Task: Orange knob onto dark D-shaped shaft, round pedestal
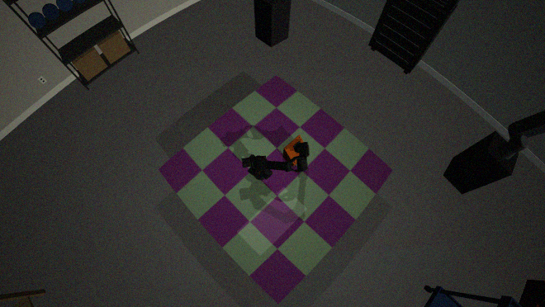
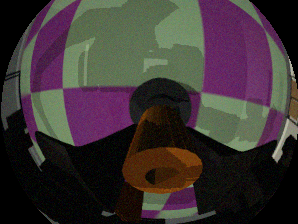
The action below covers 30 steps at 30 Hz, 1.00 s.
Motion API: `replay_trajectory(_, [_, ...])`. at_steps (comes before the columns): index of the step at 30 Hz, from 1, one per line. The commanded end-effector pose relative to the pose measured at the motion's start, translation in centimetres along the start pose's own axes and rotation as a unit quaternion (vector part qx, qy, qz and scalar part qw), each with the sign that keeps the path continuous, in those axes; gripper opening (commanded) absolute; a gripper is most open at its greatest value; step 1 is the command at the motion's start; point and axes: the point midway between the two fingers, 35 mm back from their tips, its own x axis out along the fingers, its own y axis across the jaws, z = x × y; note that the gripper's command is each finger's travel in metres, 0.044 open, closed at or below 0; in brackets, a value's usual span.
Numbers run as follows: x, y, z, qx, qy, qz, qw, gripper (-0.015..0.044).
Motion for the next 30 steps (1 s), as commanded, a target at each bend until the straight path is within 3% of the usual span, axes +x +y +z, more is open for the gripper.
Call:
replay_trajectory(1, [-0.17, -0.13, 0.18, 0.000, -0.004, 0.000, 1.000, 0.0000])
replay_trajectory(23, [-0.32, 0.10, 0.00, 0.001, -0.004, 0.000, 1.000, 0.0000])
replay_trajectory(30, [-0.37, -0.01, 0.05, -0.099, -0.004, 0.000, 0.995, 0.0000])
